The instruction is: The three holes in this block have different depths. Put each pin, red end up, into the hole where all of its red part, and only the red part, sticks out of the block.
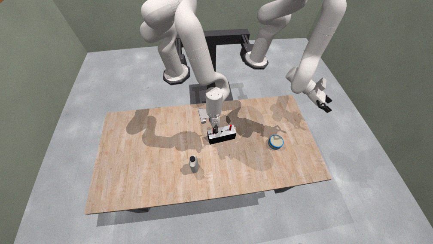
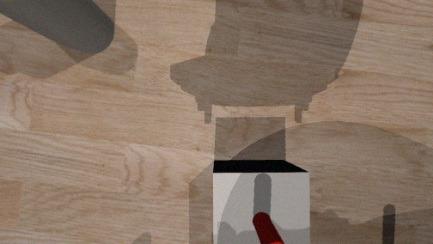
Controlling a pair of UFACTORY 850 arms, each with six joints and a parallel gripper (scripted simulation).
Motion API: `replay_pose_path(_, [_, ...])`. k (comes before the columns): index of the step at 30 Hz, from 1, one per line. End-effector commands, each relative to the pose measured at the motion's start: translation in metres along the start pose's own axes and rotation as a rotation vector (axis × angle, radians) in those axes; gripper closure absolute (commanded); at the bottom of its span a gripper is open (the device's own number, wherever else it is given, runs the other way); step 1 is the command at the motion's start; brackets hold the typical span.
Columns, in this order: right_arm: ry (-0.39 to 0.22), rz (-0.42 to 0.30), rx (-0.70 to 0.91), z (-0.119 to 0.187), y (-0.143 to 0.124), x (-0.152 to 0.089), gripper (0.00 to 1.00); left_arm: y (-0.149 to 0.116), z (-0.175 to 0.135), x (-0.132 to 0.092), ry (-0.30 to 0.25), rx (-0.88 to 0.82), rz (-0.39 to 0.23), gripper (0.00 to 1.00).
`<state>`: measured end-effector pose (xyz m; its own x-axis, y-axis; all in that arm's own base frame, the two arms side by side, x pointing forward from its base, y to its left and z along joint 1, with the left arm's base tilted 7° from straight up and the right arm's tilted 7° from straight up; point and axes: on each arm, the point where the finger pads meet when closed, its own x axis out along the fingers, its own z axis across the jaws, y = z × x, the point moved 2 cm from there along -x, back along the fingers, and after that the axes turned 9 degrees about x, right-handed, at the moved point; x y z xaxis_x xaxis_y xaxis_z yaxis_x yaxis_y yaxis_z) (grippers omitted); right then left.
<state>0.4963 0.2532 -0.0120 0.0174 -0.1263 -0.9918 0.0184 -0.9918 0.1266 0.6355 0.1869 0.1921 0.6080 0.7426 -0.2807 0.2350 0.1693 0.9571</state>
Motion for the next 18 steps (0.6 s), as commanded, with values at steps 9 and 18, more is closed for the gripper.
replay_pose_path(9, [0.002, -0.002, 0.001, -0.001, -0.001, -0.040, 0.00, 0.001, 0.000, 0.000, 0.000, -0.001, 0.002, 0.00])
replay_pose_path(18, [0.004, -0.002, 0.001, -0.002, -0.001, -0.038, 0.00, 0.001, 0.000, 0.000, 0.000, -0.001, 0.002, 0.00])
